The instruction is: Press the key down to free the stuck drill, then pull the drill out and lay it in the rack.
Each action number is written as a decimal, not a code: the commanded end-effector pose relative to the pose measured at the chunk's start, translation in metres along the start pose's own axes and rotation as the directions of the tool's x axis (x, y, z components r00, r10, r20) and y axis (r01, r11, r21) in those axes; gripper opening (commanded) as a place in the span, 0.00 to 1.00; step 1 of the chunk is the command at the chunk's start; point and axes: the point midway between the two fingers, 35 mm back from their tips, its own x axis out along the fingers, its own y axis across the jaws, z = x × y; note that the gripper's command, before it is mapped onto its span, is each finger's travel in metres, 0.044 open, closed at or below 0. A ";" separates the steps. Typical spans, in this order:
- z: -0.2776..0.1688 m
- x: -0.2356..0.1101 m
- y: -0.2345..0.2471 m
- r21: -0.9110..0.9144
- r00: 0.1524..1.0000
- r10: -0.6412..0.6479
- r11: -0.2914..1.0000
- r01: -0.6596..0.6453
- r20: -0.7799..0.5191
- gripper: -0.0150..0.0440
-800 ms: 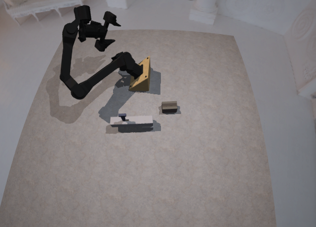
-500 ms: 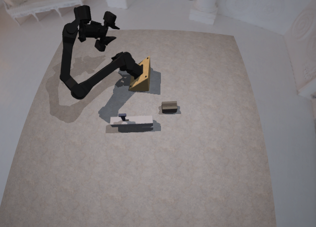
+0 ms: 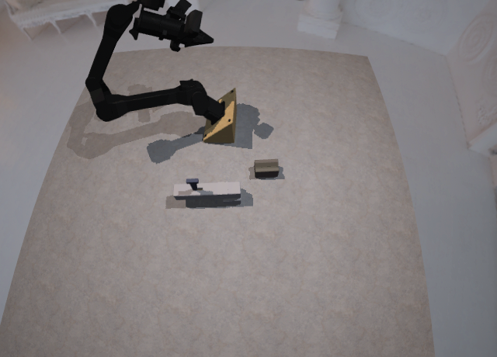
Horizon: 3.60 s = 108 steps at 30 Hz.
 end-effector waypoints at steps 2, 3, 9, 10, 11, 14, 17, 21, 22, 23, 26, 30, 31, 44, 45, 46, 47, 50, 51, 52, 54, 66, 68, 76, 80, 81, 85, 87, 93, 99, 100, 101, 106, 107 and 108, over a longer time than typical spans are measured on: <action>-0.021 0.005 -0.055 0.370 0.979 -0.081 0.917 0.147 -0.189 0.25; -0.027 0.006 -0.066 0.436 0.970 -0.087 0.881 0.182 -0.228 0.25; -0.078 0.006 -0.120 0.730 0.901 -0.057 0.565 0.385 -0.431 0.25; -0.089 0.006 -0.127 0.759 0.887 -0.042 0.500 0.417 -0.460 0.25; -0.100 0.005 -0.133 0.782 0.873 -0.025 0.432 0.449 -0.487 0.25; -0.135 0.002 -0.149 0.812 0.827 0.043 0.224 0.538 -0.560 0.25; -0.174 -0.001 -0.162 0.794 0.787 0.123 0.027 0.607 -0.605 0.25; -0.228 -0.007 -0.165 0.692 0.721 0.258 -0.205 0.692 -0.644 0.25; -0.241 -0.009 -0.164 0.655 0.702 0.295 -0.254 0.711 -0.648 0.25; -0.254 -0.011 -0.162 0.614 0.682 0.332 -0.298 0.731 -0.651 0.25; -0.295 -0.019 -0.151 0.461 0.616 0.457 -0.413 0.786 -0.641 0.25; -0.348 -0.029 -0.127 0.228 0.528 0.618 -0.499 0.836 -0.583 0.25; -0.354 -0.030 -0.123 0.198 0.517 0.637 -0.504 0.841 -0.572 0.25; -0.361 -0.025 -0.116 0.189 0.513 0.643 -0.505 0.842 -0.568 0.25; -0.362 -0.025 -0.115 0.188 0.513 0.643 -0.505 0.842 -0.569 0.25; -0.364 -0.024 -0.114 0.188 0.513 0.643 -0.505 0.842 -0.569 0.25; -0.365 -0.024 -0.113 0.188 0.513 0.643 -0.505 0.842 -0.569 0.25; -0.366 -0.023 -0.113 0.187 0.513 0.643 -0.505 0.842 -0.569 0.25; -0.366 -0.023 -0.113 0.187 0.513 0.643 -0.505 0.842 -0.569 0.25; -0.366 -0.023 -0.113 0.187 0.513 0.643 -0.505 0.842 -0.569 0.25; -0.366 -0.023 -0.112 0.187 0.513 0.643 -0.505 0.842 -0.569 0.25; -0.369 -0.020 -0.110 0.187 0.512 0.643 -0.505 0.842 -0.569 0.25; -0.369 -0.020 -0.109 0.187 0.512 0.643 -0.505 0.842 -0.569 0.25; -0.369 -0.019 -0.106 0.187 0.512 0.643 -0.505 0.842 -0.569 0.25; -0.368 -0.018 -0.105 0.187 0.512 0.643 -0.505 0.842 -0.569 0.25; -0.368 -0.018 -0.105 0.187 0.512 0.643 -0.505 0.842 -0.569 0.25; -0.368 -0.017 -0.103 0.187 0.512 0.643 -0.505 0.842 -0.569 0.25; -0.369 -0.017 -0.103 0.187 0.512 0.643 -0.505 0.842 -0.569 0.25; -0.369 -0.016 -0.101 0.187 0.512 0.643 -0.505 0.842 -0.569 0.25; -0.370 -0.015 -0.099 0.187 0.512 0.643 -0.505 0.842 -0.569 0.25; -0.371 -0.015 -0.099 0.187 0.512 0.643 -0.505 0.842 -0.569 0.25; -0.371 -0.014 -0.099 0.187 0.512 0.643 -0.505 0.843 -0.569 0.25; -0.372 -0.013 -0.097 0.187 0.512 0.644 -0.505 0.843 -0.569 0.25; -0.373 -0.013 -0.097 0.187 0.512 0.644 -0.505 0.843 -0.569 0.25; -0.373 -0.013 -0.096 0.187 0.512 0.644 -0.505 0.843 -0.569 0.25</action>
